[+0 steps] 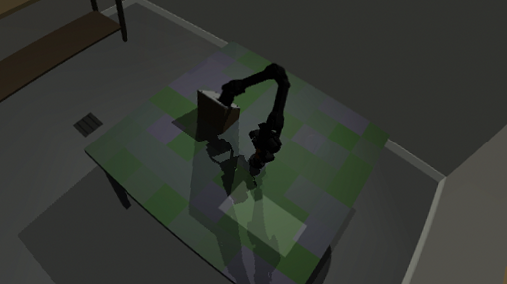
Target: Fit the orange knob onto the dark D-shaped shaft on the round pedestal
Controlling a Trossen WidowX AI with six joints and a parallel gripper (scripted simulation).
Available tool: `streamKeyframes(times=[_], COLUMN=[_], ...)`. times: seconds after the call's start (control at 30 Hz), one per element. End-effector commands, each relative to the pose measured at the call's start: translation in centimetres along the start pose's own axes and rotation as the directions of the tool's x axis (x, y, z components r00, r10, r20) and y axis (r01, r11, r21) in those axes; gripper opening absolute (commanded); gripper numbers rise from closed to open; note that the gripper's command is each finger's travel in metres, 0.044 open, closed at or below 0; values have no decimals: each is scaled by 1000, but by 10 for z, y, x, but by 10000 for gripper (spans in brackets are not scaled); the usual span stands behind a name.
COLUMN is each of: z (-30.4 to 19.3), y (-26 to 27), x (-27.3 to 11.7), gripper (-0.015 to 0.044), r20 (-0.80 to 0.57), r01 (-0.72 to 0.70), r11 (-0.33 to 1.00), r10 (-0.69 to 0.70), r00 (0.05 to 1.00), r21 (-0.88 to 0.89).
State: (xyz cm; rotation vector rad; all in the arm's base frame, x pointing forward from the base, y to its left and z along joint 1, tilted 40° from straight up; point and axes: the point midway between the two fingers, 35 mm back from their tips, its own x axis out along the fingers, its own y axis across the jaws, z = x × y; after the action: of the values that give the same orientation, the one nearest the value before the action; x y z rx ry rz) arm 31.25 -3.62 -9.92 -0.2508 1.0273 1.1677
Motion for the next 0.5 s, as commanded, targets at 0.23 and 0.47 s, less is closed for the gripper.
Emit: streamKeyframes(times=[0.23,0.47], z=[1,0], y=[-2,-1], x=[1,-4], gripper=[0,0], r20=[3,3], r01=[6,6], r11=[1000,1000], r10=[-6,-6], r00=[1000,1000], r21=[-5,-5])
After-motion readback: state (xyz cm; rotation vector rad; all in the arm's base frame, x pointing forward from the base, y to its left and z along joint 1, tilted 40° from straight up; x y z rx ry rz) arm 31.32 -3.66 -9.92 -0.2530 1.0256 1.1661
